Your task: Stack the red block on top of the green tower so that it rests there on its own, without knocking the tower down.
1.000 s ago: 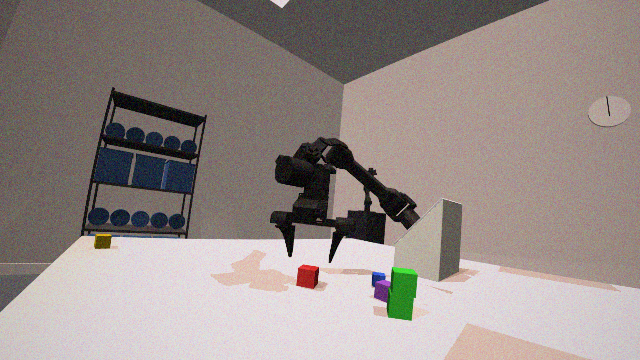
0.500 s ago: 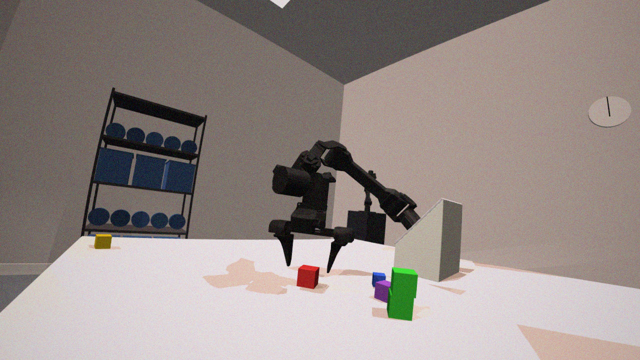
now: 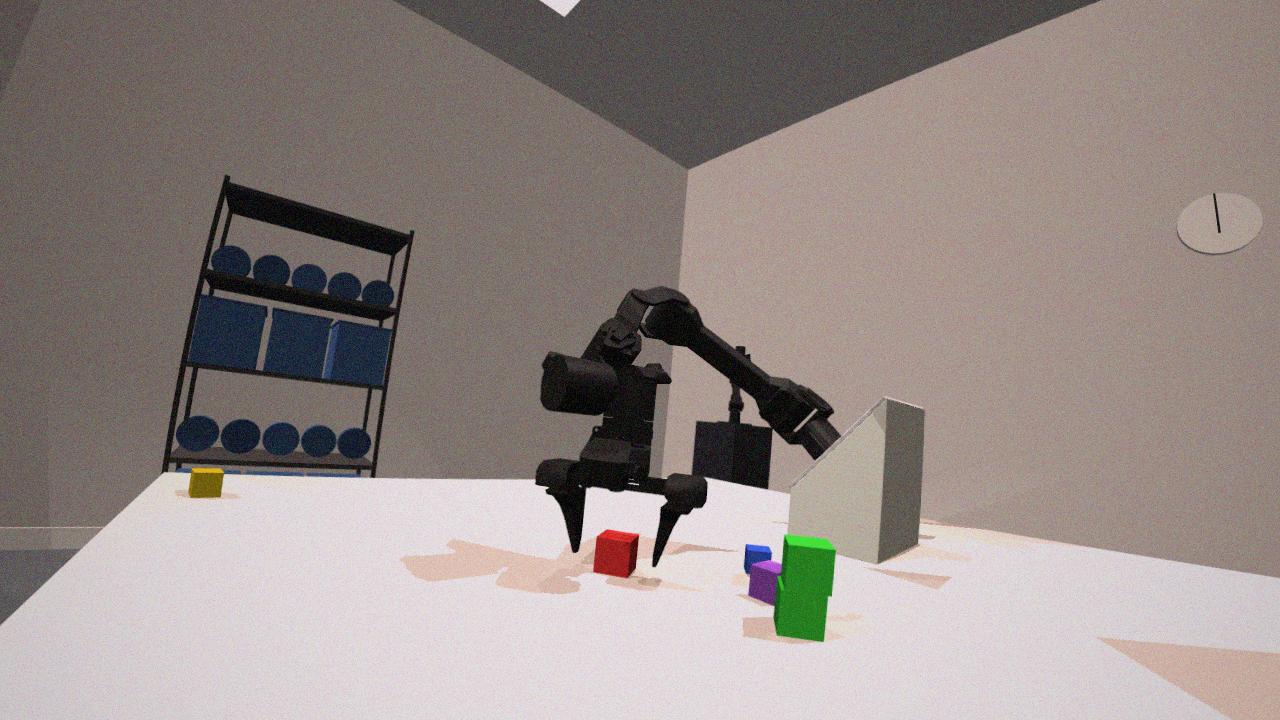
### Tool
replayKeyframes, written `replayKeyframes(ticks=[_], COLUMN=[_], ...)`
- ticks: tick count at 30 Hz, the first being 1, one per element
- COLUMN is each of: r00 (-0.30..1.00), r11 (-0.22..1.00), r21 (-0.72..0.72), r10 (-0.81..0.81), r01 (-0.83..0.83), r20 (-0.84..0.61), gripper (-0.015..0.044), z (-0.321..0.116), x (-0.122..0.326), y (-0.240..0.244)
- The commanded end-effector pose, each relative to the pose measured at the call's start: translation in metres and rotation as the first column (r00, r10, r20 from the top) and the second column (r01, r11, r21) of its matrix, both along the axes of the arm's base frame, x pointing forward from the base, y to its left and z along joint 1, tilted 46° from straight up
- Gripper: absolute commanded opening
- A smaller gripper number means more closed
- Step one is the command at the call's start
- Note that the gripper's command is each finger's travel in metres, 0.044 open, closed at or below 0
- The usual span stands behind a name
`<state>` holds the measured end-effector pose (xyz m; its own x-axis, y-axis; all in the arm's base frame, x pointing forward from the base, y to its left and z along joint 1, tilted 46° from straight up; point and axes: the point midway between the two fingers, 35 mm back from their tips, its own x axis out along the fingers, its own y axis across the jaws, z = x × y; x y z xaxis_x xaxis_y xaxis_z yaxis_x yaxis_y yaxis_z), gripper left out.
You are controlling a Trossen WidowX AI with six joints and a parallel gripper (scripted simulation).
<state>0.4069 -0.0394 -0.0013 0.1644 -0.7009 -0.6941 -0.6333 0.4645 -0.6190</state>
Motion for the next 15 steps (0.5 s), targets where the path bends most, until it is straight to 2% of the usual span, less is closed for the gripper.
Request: replayKeyframes(ticks=[1, 14, 15], r00=[1.000, 1.000, 1.000], r11=[1.000, 1.000, 1.000], r21=[-0.007, -0.007, -0.007], r10=[0.003, 0.003, 0.003], r01=[-0.003, -0.003, -0.003], r20=[-0.012, -0.012, -0.012], gripper=[0.0440, 0.0440, 0.0414], z=[-0.0035, -0.0030, -0.0030], x=[-0.0017, -0.0017, -0.0017], y=[-0.0025, -0.0021, -0.0021])
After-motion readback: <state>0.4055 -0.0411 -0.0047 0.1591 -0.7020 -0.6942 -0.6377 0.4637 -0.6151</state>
